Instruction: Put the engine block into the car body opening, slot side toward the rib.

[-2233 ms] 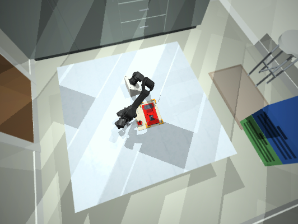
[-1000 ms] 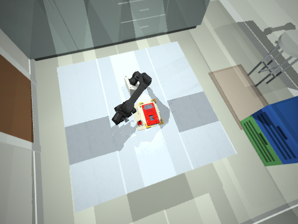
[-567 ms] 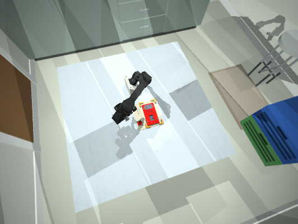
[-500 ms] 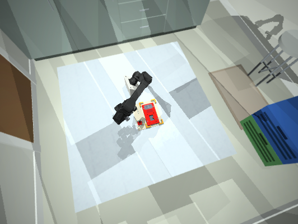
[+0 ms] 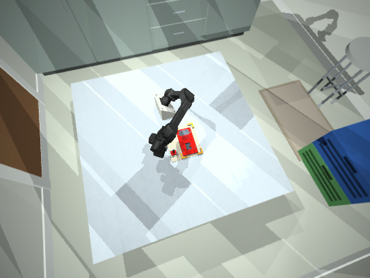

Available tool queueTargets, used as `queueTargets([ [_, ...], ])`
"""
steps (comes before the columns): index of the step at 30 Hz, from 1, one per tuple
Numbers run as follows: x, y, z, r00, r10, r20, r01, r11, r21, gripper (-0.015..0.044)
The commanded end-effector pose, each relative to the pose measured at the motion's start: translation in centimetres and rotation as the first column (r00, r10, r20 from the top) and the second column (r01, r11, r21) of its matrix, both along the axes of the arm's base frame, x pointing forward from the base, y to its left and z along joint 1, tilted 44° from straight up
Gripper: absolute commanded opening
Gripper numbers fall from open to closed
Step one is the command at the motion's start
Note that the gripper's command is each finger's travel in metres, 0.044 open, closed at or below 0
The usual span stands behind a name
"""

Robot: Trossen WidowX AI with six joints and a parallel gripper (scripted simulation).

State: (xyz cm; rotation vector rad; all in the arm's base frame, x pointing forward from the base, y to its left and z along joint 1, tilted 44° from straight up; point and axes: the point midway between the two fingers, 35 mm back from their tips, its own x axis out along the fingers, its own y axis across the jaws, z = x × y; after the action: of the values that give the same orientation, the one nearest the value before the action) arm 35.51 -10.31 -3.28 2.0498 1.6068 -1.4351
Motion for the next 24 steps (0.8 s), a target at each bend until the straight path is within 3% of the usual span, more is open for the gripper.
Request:
queueTargets([
  [1, 0.3, 1.3, 0.8, 0.988, 0.115, 0.106, -0.116, 0.993, -0.001, 0.0000],
  [12, 0.9, 4.3, 2.0, 0.860, 0.377, 0.343, -0.384, 0.922, -0.053, 0.0000],
  [24, 1.3, 7.6, 3.5, 0.583, 0.597, 0.551, -0.617, 0.767, -0.176, 0.0000],
])
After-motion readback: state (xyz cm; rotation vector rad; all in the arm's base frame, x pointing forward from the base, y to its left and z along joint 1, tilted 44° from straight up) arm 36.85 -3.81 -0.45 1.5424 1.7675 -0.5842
